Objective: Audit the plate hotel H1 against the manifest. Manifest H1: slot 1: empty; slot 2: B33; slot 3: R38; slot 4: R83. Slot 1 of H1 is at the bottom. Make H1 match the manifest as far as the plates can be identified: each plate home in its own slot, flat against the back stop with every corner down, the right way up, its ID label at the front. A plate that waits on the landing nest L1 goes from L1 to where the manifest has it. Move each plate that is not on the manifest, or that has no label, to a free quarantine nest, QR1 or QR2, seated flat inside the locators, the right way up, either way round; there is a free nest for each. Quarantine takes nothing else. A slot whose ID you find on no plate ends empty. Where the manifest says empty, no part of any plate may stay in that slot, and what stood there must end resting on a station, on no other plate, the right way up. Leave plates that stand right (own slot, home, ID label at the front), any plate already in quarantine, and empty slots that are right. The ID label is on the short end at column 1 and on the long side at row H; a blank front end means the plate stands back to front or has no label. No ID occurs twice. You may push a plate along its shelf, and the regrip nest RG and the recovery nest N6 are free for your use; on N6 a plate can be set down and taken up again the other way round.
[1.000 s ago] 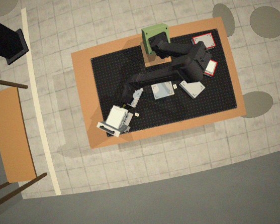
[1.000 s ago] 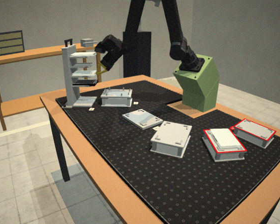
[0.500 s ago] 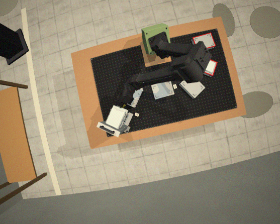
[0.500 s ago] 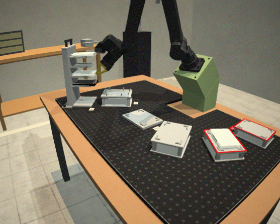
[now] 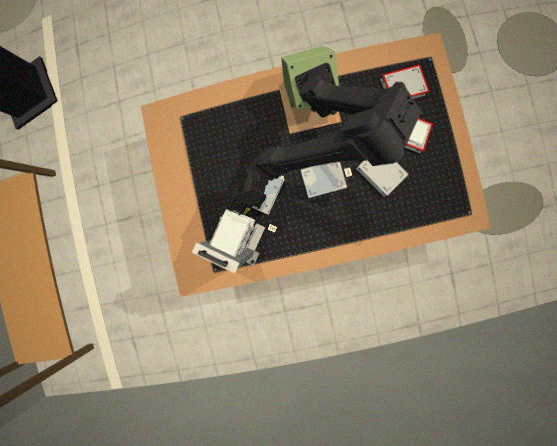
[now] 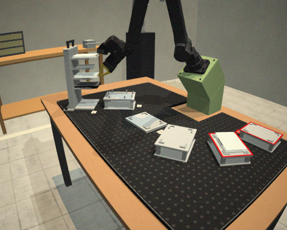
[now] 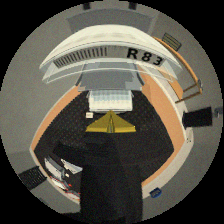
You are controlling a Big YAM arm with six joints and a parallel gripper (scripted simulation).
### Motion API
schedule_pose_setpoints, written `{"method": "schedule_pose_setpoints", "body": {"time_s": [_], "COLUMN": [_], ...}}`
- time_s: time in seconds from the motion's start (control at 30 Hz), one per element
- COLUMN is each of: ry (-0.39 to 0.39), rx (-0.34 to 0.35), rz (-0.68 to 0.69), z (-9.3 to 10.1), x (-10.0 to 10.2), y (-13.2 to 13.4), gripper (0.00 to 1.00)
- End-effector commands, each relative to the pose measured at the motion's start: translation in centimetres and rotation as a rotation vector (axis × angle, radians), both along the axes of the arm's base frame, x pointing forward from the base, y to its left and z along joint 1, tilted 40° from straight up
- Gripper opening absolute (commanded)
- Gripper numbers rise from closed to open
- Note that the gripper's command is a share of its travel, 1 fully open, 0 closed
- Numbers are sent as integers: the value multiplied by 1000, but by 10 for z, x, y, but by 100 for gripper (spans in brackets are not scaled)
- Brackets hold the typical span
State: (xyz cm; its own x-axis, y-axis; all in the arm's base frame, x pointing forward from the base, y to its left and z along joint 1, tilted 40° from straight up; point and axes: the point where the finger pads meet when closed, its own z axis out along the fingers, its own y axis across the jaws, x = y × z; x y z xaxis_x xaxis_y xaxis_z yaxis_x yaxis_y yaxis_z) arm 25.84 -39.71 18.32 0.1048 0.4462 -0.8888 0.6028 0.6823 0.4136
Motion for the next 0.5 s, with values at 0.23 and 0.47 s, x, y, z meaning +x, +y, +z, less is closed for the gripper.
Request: {"method": "schedule_pose_setpoints", "body": {"time_s": [0.23,0.47], "ry": [-25,-22], "rx": [-48,-51], "rz": [-13,-17], "z": [15,11], "x": [-8,-14], "y": [0,5], "gripper": [0,0]}}
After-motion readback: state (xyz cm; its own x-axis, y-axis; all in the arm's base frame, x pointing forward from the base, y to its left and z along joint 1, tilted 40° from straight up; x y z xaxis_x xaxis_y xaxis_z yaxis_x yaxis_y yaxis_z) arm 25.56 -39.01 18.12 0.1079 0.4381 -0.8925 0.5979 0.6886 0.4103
